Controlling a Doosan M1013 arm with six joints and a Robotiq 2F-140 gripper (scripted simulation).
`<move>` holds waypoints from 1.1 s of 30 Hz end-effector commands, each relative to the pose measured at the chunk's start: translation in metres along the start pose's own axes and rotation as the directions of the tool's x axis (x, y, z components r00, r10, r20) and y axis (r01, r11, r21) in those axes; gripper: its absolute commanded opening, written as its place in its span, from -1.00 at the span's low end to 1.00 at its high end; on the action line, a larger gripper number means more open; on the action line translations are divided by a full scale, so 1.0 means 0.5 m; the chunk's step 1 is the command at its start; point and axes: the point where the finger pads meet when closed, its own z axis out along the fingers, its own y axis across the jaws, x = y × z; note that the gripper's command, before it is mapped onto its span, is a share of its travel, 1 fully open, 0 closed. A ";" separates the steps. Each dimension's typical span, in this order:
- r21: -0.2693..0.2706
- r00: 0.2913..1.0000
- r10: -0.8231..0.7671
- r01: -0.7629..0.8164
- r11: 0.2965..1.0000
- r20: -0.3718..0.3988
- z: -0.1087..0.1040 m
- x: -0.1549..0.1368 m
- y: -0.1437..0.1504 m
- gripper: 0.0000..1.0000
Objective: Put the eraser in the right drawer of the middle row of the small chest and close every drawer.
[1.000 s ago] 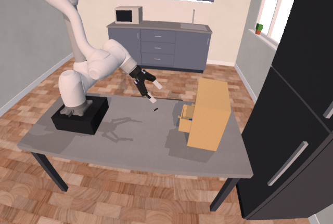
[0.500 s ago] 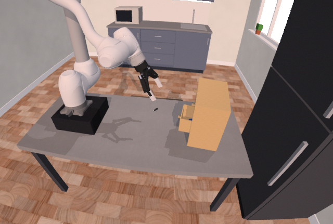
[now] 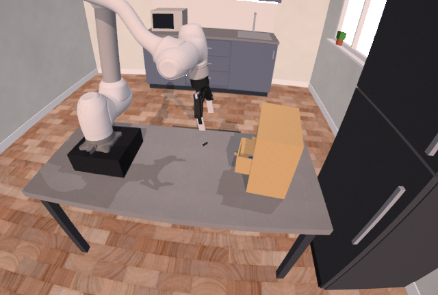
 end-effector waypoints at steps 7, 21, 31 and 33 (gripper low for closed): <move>0.000 0.992 0.000 0.000 1.000 0.129 -0.006 0.002 0.000 1.00; 0.000 0.983 0.000 0.000 1.000 0.181 -0.010 0.003 0.000 1.00; 0.000 0.983 0.000 0.000 1.000 0.182 -0.010 0.003 0.000 1.00; 0.000 0.983 0.000 0.000 1.000 0.182 -0.010 0.003 0.000 1.00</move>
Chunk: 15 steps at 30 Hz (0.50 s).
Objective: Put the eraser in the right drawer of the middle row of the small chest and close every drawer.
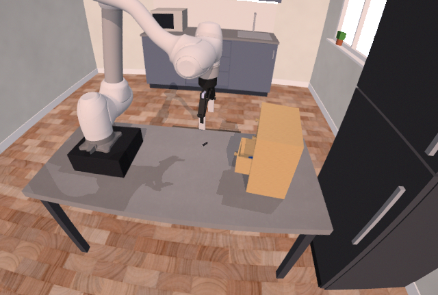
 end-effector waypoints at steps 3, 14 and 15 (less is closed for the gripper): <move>0.000 1.000 0.000 0.000 1.000 0.000 0.000 0.000 0.000 1.00; 0.000 1.000 0.000 0.000 1.000 0.000 0.043 -0.184 0.061 1.00; 0.000 1.000 0.000 0.000 1.000 0.000 0.043 -0.184 0.061 1.00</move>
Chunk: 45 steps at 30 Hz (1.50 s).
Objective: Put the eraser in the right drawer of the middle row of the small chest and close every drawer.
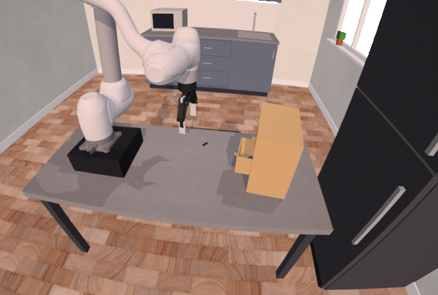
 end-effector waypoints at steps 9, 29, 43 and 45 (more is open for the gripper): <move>0.001 1.000 0.000 0.000 1.000 -0.008 0.003 -0.023 0.009 1.00; 0.001 0.991 0.000 0.000 1.000 -0.134 0.024 -0.002 0.009 1.00; 0.001 0.941 0.000 0.000 1.000 -0.337 0.058 0.033 0.009 1.00; 0.001 0.926 0.000 0.000 1.000 -0.377 0.065 0.041 0.009 1.00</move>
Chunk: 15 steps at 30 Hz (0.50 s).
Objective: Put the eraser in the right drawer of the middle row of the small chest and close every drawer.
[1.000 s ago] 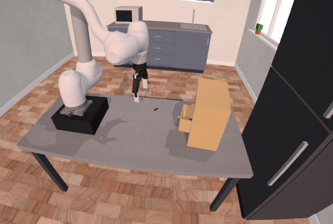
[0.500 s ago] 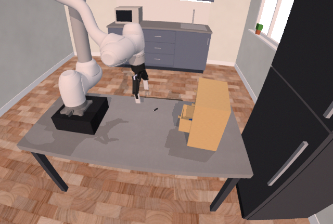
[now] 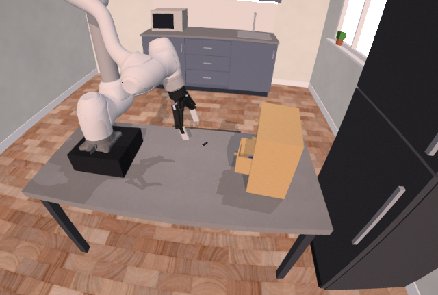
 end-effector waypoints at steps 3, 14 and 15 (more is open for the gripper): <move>0.001 0.991 0.000 0.000 1.000 -0.131 0.028 0.014 0.000 1.00; 0.004 0.945 0.000 0.001 1.000 -0.328 0.070 0.036 -0.002 1.00; 0.003 0.940 0.000 0.001 1.000 -0.341 0.073 0.037 -0.002 1.00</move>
